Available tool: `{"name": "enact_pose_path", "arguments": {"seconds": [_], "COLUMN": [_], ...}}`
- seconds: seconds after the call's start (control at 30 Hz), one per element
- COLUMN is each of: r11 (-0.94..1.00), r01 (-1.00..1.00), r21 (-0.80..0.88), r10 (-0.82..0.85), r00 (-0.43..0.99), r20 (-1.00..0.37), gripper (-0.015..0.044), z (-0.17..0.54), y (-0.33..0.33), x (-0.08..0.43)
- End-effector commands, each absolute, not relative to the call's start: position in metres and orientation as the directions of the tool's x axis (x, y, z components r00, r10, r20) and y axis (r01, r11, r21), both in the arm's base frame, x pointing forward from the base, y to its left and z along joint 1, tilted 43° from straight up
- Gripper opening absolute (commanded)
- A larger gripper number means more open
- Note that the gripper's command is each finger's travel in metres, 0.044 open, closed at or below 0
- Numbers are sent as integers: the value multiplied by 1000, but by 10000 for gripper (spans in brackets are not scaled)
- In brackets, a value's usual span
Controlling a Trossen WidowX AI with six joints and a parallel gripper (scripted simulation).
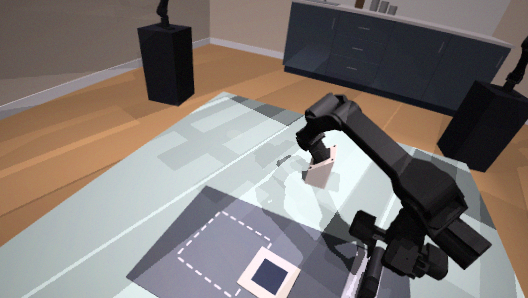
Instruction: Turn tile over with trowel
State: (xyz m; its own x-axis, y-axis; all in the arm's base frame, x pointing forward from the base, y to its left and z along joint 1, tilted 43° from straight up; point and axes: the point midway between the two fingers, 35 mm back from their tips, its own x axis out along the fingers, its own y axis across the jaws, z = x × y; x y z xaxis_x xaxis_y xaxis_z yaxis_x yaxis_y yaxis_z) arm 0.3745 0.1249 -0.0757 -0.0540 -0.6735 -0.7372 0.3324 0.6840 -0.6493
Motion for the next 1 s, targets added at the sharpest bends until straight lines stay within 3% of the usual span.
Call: {"name": "enact_pose_path", "arguments": {"seconds": [0.0, 0.83, 0.97], "r11": [687, 686, 686], "r01": [327, 327, 327], "r21": [-649, -650, -650], "r10": [-673, -674, -674], "r00": [-52, -52, -52], "r20": [-738, -737, -737], "gripper": [270, 270, 165], "z": [-79, -107, -107], "y": [122, 96, 96], "x": [375, 373, 373]}}
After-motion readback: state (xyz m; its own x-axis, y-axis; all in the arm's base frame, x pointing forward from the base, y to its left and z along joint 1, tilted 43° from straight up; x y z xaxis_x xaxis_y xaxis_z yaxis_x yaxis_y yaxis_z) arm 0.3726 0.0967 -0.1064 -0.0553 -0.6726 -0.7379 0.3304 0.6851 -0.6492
